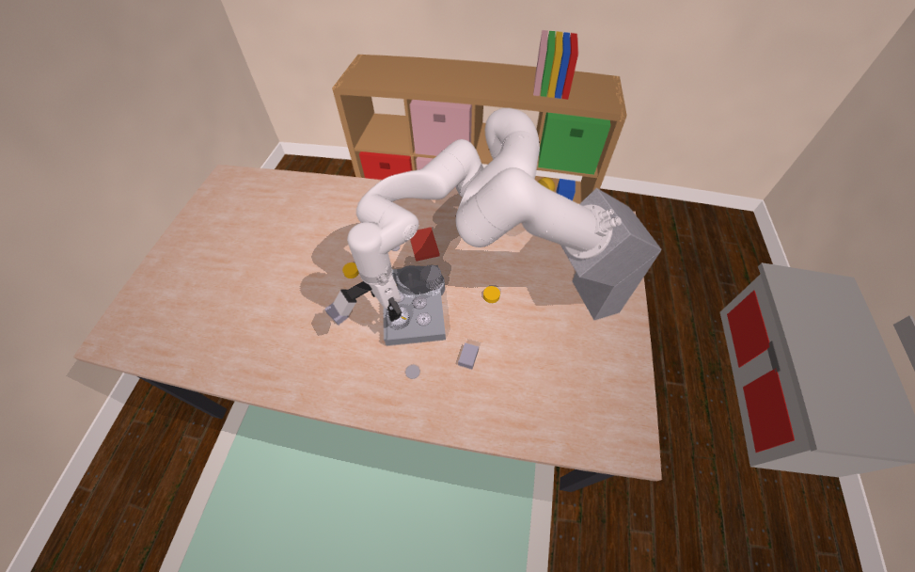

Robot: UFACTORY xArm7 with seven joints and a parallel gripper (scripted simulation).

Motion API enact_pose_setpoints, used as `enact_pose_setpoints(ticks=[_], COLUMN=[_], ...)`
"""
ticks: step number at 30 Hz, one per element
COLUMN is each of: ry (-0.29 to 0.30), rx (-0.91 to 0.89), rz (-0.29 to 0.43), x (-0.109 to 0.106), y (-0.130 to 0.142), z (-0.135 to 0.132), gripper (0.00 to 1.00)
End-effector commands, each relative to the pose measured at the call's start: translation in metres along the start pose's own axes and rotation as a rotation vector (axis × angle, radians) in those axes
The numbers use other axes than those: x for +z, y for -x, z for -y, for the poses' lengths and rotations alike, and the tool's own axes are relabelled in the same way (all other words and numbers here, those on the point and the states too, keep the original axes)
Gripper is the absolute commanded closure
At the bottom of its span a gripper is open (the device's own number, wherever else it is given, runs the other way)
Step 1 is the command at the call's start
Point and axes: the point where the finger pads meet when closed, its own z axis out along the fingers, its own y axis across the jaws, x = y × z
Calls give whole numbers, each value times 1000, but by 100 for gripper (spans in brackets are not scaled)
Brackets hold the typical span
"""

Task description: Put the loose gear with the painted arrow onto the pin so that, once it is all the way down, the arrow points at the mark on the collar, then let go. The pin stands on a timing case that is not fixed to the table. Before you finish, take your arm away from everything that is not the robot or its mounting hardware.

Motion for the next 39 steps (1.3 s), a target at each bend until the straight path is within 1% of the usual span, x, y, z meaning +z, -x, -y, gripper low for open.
enact_pose_setpoints(ticks=[1, 39], ry=[-4, -17], rx=[9, 31], rz=[-3, -6], x=[-1, -2], y=[4, 14], z=[2, 7], gripper=[0, 0])
